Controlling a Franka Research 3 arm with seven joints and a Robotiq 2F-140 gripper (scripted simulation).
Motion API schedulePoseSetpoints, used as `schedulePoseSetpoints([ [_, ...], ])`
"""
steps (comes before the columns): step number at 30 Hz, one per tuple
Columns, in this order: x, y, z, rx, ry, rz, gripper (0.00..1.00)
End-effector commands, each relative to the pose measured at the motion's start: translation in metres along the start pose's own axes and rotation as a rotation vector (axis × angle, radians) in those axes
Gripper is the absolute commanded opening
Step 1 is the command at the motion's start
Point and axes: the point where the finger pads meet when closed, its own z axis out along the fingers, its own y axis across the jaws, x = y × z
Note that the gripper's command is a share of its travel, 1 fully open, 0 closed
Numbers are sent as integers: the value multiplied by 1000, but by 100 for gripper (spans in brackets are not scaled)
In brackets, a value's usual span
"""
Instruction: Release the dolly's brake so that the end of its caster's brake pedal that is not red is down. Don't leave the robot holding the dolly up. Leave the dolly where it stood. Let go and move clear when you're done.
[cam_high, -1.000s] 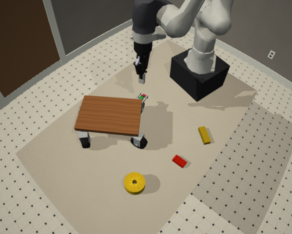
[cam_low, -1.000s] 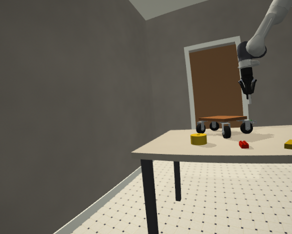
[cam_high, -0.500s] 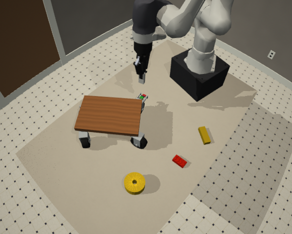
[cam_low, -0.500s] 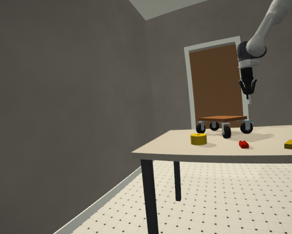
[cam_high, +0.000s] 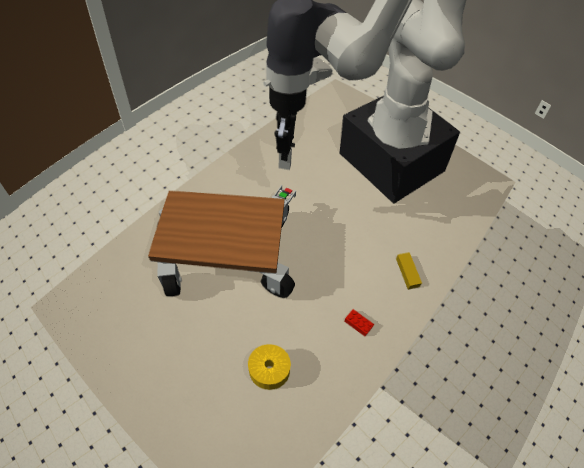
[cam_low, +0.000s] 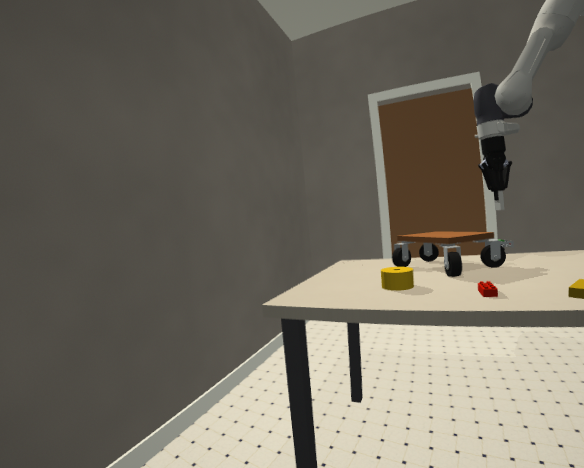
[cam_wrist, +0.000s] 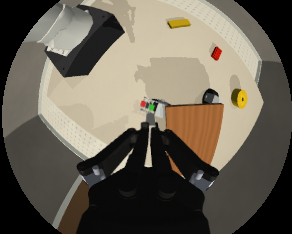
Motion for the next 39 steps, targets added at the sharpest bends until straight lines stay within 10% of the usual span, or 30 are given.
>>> schedulePoseSetpoints([
  [1,-2,-1,3,-16,3,-246,0],
  [39,-1,-1,33,138,-71,-1519,0],
])
